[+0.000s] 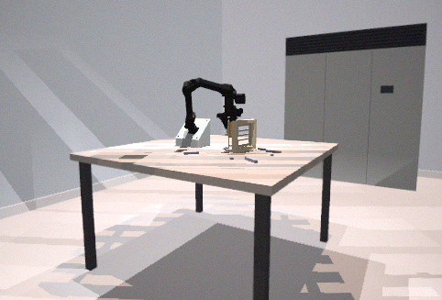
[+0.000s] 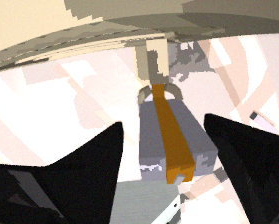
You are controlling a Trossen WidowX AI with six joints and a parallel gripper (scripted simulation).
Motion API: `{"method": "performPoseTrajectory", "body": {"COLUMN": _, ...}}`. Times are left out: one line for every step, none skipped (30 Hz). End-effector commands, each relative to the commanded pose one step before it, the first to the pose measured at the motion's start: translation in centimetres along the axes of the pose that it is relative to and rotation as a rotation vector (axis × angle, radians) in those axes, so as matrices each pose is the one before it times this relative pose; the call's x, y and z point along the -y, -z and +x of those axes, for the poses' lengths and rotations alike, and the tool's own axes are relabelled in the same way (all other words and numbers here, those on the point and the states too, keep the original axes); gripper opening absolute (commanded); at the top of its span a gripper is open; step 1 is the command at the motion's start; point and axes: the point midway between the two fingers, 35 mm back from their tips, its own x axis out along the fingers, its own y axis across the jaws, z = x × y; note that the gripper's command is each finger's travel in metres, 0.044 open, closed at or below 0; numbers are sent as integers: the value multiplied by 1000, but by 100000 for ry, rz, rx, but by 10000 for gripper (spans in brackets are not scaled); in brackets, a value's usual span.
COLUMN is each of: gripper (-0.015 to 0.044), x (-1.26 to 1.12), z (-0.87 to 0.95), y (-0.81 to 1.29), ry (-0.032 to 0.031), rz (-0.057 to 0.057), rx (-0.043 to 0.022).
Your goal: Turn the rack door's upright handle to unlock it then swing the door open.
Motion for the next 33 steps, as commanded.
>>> {"method": "performPoseTrajectory", "body": {"gripper": 289, "x": 103, "z": 489, "y": 126, "ry": 670, "rz": -585, "rx": 70}}
{"method": "performPoseTrajectory", "body": {"gripper": 263, "x": 0, "z": 0, "y": 0, "ry": 0, "rz": 0, "rx": 0}}
{"method": "performPoseTrajectory", "body": {"gripper": 236, "x": 0, "z": 0, "y": 0, "ry": 0, "rz": 0, "rx": 0}}
{"method": "performPoseTrajectory", "body": {"gripper": 210, "x": 0, "z": 0, "y": 0, "ry": 0, "rz": 0, "rx": 0}}
{"method": "performPoseTrajectory", "body": {"gripper": 184, "x": 0, "z": 0, "y": 0, "ry": 0, "rz": 0, "rx": 0}}
{"method": "performPoseTrajectory", "body": {"gripper": 158, "x": 0, "z": 0, "y": 0, "ry": 0, "rz": 0, "rx": 0}}
{"method": "performPoseTrajectory", "body": {"gripper": 131, "x": 0, "z": 0, "y": 0, "ry": 0, "rz": 0, "rx": 0}}
{"method": "performPoseTrajectory", "body": {"gripper": 105, "x": 0, "z": 0, "y": 0, "ry": 0, "rz": 0, "rx": 0}}
{"method": "performPoseTrajectory", "body": {"gripper": 98, "x": 0, "z": 0, "y": 0, "ry": 0, "rz": 0, "rx": 0}}
{"method": "performPoseTrajectory", "body": {"gripper": 92, "x": 0, "z": 0, "y": 0, "ry": 0, "rz": 0, "rx": 0}}
{"method": "performPoseTrajectory", "body": {"gripper": 85, "x": 0, "z": 0, "y": 0, "ry": 0, "rz": 0, "rx": 0}}
{"method": "performPoseTrajectory", "body": {"gripper": 78, "x": 0, "z": 0, "y": 0, "ry": 0, "rz": 0, "rx": 0}}
{"method": "performPoseTrajectory", "body": {"gripper": 72, "x": 0, "z": 0, "y": 0, "ry": 0, "rz": 0, "rx": 0}}
{"method": "performPoseTrajectory", "body": {"gripper": 65, "x": 0, "z": 0, "y": 0, "ry": 0, "rz": 0, "rx": 0}}
{"method": "performPoseTrajectory", "body": {"gripper": 58, "x": 0, "z": 0, "y": 0, "ry": 0, "rz": 0, "rx": 0}}
{"method": "performPoseTrajectory", "body": {"gripper": 52, "x": 0, "z": 0, "y": 0, "ry": 0, "rz": 0, "rx": 0}}
{"method": "performPoseTrajectory", "body": {"gripper": 45, "x": 0, "z": 0, "y": 0, "ry": 0, "rz": 0, "rx": 0}}
{"method": "performPoseTrajectory", "body": {"gripper": 38, "x": 0, "z": 0, "y": 0, "ry": 0, "rz": 0, "rx": 0}}
{"method": "performPoseTrajectory", "body": {"gripper": 32, "x": 0, "z": 0, "y": 0, "ry": 0, "rz": 0, "rx": 0}}
{"method": "performPoseTrajectory", "body": {"gripper": 25, "x": 0, "z": 0, "y": 0, "ry": 0, "rz": 0, "rx": 0}}
{"method": "performPoseTrajectory", "body": {"gripper": 18, "x": 0, "z": 0, "y": 0, "ry": 0, "rz": 0, "rx": 0}}
{"method": "performPoseTrajectory", "body": {"gripper": 17, "x": 0, "z": 0, "y": 0, "ry": 0, "rz": 0, "rx": 0}}
{"method": "performPoseTrajectory", "body": {"gripper": 17, "x": 0, "z": 0, "y": 0, "ry": 0, "rz": 0, "rx": 0}}
{"method": "performPoseTrajectory", "body": {"gripper": 17, "x": 0, "z": 0, "y": 0, "ry": 0, "rz": 0, "rx": 0}}
{"method": "performPoseTrajectory", "body": {"gripper": 17, "x": 0, "z": 0, "y": 0, "ry": 0, "rz": 809, "rx": 0}}
{"method": "performPoseTrajectory", "body": {"gripper": 17, "x": 0, "z": 0, "y": 0, "ry": 0, "rz": 2428, "rx": 0}}
{"method": "performPoseTrajectory", "body": {"gripper": 17, "x": 0, "z": 0, "y": 0, "ry": 0, "rz": 4047, "rx": 0}}
{"method": "performPoseTrajectory", "body": {"gripper": 17, "x": 0, "z": 0, "y": 0, "ry": 0, "rz": 4926, "rx": 0}}
{"method": "performPoseTrajectory", "body": {"gripper": 17, "x": 0, "z": 0, "y": 0, "ry": 0, "rz": 4928, "rx": 0}}
{"method": "performPoseTrajectory", "body": {"gripper": 17, "x": 0, "z": 0, "y": 0, "ry": 0, "rz": 4928, "rx": 0}}
{"method": "performPoseTrajectory", "body": {"gripper": 17, "x": 0, "z": 0, "y": 0, "ry": 0, "rz": 4928, "rx": 0}}
{"method": "performPoseTrajectory", "body": {"gripper": 17, "x": 0, "z": 0, "y": 0, "ry": 0, "rz": 4928, "rx": 0}}
{"method": "performPoseTrajectory", "body": {"gripper": 17, "x": 0, "z": 0, "y": 0, "ry": 0, "rz": 4928, "rx": 0}}
